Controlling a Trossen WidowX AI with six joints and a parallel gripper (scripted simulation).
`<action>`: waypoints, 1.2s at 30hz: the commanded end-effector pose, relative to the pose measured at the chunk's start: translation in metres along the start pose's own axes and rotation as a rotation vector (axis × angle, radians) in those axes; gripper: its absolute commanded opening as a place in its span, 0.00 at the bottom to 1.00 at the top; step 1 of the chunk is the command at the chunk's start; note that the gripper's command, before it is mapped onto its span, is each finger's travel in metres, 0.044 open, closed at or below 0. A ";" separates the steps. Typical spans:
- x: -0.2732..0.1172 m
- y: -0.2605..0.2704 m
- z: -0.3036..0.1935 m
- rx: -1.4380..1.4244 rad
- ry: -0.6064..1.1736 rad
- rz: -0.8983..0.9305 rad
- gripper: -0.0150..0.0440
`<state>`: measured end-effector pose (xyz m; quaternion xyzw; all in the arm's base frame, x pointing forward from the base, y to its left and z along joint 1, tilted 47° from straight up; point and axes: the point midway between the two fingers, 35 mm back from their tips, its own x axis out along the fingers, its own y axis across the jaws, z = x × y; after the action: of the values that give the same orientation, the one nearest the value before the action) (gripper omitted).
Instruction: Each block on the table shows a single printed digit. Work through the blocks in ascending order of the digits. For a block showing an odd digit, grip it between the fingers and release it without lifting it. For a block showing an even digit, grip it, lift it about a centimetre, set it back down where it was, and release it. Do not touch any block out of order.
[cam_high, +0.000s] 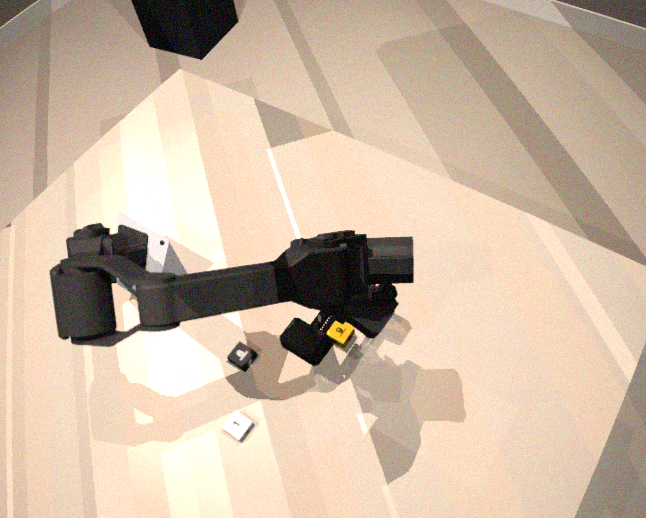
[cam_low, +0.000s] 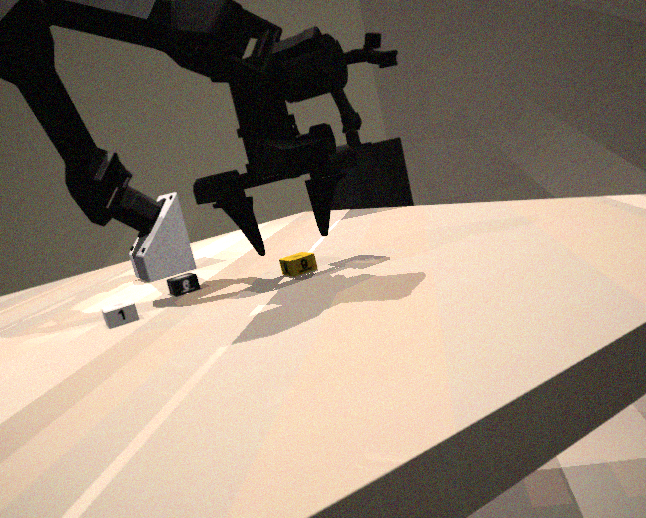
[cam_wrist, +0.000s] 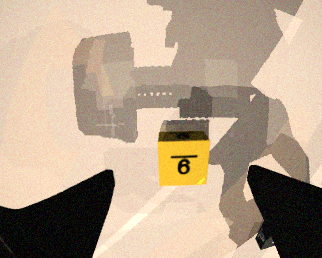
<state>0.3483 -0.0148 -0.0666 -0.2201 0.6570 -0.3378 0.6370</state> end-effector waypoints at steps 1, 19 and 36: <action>0.007 0.000 -0.002 -0.011 0.000 -0.007 0.93; 0.024 0.000 -0.002 -0.010 0.000 -0.008 0.67; 0.024 0.000 -0.002 -0.010 0.000 -0.008 0.46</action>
<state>0.3440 -0.0314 -0.0826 -0.2224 0.6580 -0.3379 0.6351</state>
